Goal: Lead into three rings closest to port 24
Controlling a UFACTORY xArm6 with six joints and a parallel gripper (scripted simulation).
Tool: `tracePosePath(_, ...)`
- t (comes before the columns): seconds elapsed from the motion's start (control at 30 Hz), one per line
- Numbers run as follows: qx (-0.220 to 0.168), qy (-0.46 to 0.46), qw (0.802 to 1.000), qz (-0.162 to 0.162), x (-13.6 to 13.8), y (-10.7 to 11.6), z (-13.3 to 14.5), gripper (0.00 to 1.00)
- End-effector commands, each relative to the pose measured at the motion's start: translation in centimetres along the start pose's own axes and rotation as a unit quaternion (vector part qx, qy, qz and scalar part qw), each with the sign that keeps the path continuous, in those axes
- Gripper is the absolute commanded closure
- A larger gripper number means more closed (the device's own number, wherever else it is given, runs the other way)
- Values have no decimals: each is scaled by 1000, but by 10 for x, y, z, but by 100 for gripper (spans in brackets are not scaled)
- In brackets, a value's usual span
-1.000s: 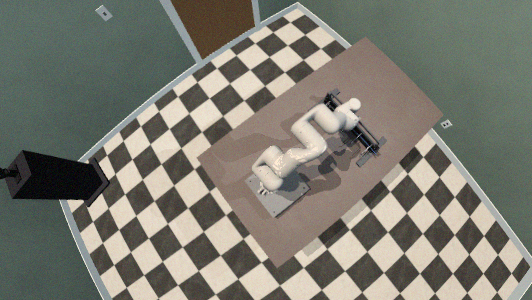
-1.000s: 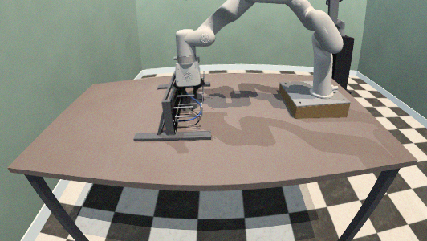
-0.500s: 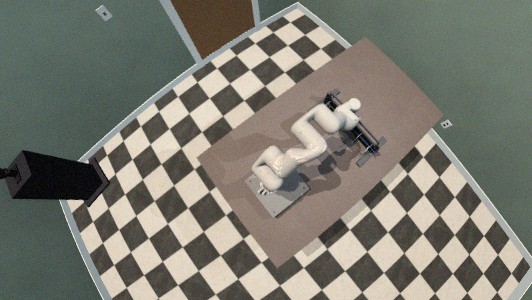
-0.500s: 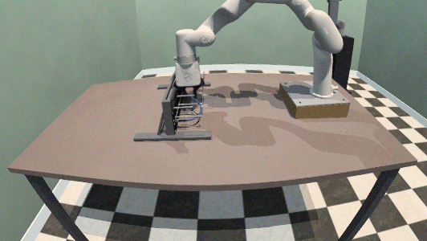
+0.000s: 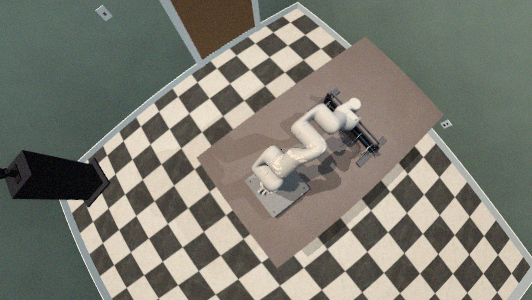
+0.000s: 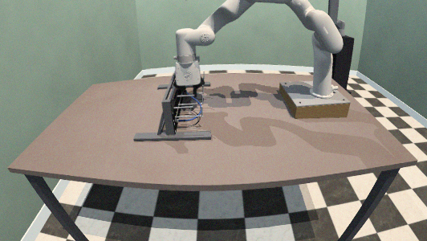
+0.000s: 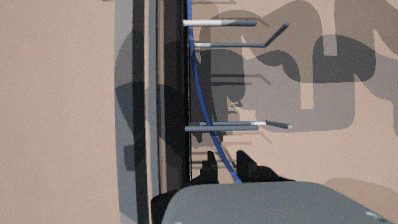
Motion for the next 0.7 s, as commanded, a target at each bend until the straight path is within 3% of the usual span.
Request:
tracePosePath(0.0,0,0,1000,-3,-2,9,0,67)
tracePosePath(0.67,0,0,1000,-3,-2,62,0,67)
Point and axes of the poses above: the point where the finger pads meet when closed, its own y axis back along the fingers, its own x axis across the jaws, z = x × y, the point moved 1 cm from there along y, back along the fingers, and after that the axes turned 1 degree about y, right-handed, at the moved point
